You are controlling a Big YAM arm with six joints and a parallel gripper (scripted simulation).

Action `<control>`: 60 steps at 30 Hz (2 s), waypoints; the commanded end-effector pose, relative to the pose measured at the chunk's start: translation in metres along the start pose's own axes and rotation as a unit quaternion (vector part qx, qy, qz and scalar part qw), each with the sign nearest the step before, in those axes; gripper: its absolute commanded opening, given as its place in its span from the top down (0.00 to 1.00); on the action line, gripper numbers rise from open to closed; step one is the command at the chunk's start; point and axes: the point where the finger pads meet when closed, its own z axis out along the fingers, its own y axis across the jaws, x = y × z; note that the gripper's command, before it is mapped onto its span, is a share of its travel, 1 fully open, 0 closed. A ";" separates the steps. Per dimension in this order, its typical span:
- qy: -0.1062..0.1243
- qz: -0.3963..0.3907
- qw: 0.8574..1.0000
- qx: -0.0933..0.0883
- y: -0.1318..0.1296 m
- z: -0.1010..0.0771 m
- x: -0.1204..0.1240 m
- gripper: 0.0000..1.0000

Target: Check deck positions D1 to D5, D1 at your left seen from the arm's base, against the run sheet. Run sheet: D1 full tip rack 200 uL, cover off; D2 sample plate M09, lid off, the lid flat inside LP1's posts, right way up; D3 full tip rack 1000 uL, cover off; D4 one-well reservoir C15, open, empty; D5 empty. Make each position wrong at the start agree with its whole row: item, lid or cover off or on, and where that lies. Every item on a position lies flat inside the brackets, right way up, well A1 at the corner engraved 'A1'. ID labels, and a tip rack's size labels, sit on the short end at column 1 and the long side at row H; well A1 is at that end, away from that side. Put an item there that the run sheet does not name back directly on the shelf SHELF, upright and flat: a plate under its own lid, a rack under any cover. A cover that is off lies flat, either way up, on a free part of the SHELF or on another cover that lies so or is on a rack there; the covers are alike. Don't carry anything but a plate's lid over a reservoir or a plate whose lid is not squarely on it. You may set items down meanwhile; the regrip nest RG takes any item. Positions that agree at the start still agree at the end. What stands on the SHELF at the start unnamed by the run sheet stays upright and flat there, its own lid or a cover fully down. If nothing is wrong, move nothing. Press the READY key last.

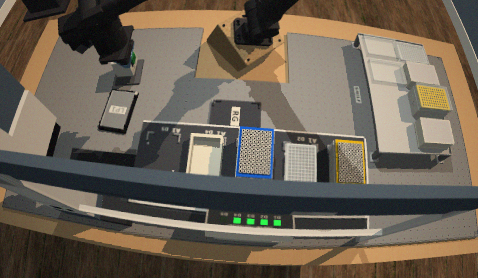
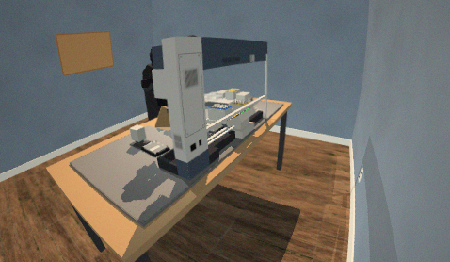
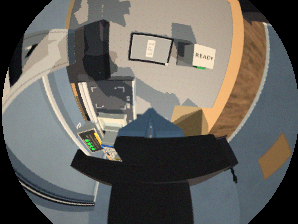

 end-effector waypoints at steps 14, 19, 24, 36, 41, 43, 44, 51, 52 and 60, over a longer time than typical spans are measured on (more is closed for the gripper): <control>-0.047 -0.022 0.999 -0.010 0.014 -0.031 -0.022 1.00; -0.047 -0.022 0.999 -0.010 0.014 -0.031 -0.022 1.00; -0.047 -0.022 0.999 -0.010 0.014 -0.031 -0.022 1.00; -0.028 -0.008 1.000 -0.004 -0.036 -0.015 -0.006 1.00; -0.032 -0.009 0.999 -0.004 -0.050 -0.017 -0.007 1.00; -0.022 -0.005 1.000 -0.003 -0.064 -0.010 -0.005 1.00; -0.020 -0.004 1.000 -0.003 -0.069 -0.009 -0.005 1.00; -0.017 -0.003 1.000 -0.002 -0.105 -0.006 -0.002 1.00; -0.015 -0.002 1.000 -0.002 -0.111 -0.005 -0.002 1.00; -0.015 -0.003 1.000 -0.001 -0.141 -0.005 0.000 1.00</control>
